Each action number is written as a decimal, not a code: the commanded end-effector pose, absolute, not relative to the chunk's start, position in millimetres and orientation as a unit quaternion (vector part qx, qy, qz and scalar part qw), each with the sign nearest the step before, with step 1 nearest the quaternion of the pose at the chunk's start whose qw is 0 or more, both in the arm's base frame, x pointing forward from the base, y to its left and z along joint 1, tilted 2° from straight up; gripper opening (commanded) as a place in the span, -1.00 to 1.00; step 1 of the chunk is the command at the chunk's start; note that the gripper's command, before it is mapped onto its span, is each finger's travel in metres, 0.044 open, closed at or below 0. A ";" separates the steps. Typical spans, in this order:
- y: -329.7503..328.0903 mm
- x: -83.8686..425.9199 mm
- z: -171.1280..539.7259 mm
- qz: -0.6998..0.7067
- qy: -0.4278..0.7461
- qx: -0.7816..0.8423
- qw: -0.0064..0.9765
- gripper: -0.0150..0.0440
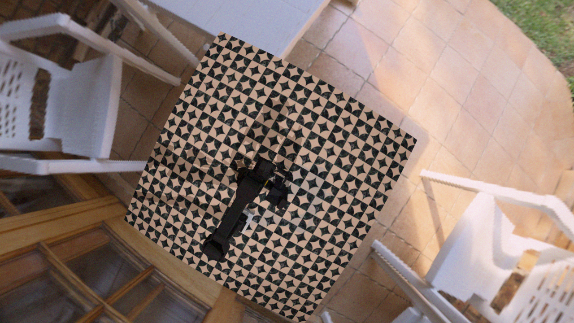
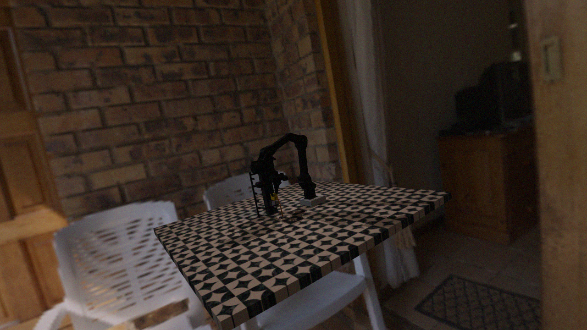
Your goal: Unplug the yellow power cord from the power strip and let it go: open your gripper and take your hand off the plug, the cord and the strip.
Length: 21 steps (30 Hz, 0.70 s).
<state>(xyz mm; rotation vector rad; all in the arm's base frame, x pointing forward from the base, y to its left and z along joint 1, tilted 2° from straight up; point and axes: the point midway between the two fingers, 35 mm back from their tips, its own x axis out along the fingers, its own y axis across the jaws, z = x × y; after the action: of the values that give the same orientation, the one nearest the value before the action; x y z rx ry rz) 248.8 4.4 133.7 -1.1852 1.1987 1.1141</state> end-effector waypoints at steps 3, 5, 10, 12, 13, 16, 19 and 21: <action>4.4 248.9 134.1 0.467 0.502 -0.497 0.532 -0.44; 4.4 248.9 134.1 0.467 0.502 -0.497 0.532 -0.49; 8.1 249.7 134.1 0.467 0.502 -0.497 0.532 -0.49; 11.1 250.3 134.2 0.467 0.502 -0.497 0.532 -0.49; 12.7 250.6 134.2 0.467 0.502 -0.497 0.532 -0.49; 17.3 251.5 134.3 0.468 0.502 -0.497 0.532 -0.49; 22.0 252.2 134.4 0.468 0.502 -0.496 0.532 -0.49; 25.2 252.6 134.4 0.468 0.501 -0.496 0.532 -0.49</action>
<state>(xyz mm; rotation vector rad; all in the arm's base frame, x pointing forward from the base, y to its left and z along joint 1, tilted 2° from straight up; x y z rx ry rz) 250.4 6.2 133.0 -1.2045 1.2411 1.0836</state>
